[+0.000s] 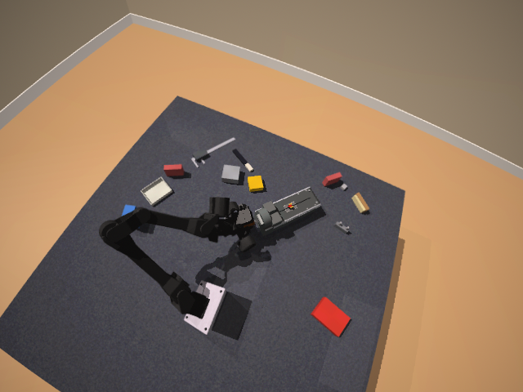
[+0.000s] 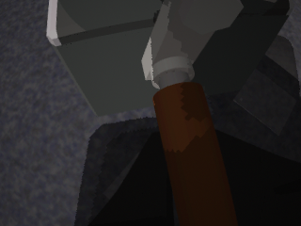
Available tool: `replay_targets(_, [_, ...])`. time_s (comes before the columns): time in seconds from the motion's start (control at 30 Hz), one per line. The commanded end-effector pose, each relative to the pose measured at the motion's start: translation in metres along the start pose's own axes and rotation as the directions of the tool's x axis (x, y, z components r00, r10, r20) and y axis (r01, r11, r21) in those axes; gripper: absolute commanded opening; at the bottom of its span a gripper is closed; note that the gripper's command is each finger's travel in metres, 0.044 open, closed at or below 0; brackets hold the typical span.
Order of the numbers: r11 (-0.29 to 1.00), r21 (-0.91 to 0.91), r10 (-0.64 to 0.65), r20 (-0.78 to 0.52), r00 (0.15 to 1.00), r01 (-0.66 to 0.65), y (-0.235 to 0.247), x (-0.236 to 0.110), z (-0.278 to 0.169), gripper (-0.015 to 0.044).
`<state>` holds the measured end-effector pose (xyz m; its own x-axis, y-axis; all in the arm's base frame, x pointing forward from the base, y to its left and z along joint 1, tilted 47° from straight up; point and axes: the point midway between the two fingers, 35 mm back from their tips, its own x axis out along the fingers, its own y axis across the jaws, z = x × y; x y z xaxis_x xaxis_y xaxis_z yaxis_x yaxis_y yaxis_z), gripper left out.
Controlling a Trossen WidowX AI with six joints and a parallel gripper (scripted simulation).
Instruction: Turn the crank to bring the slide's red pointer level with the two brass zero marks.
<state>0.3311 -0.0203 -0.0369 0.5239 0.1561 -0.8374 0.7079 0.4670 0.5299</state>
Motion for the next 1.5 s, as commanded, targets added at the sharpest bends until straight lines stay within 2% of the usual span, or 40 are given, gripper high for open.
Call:
replay_targets(0.0, [1.0, -0.006, 0.025, 0.001, 1.0, -0.025, 0.0089, -0.002, 0.0017, 0.0])
replay_targets(1.47, [1.0, -0.006, 0.025, 0.001, 1.0, -0.025, 0.0138, -0.0052, 0.004, 0.0])
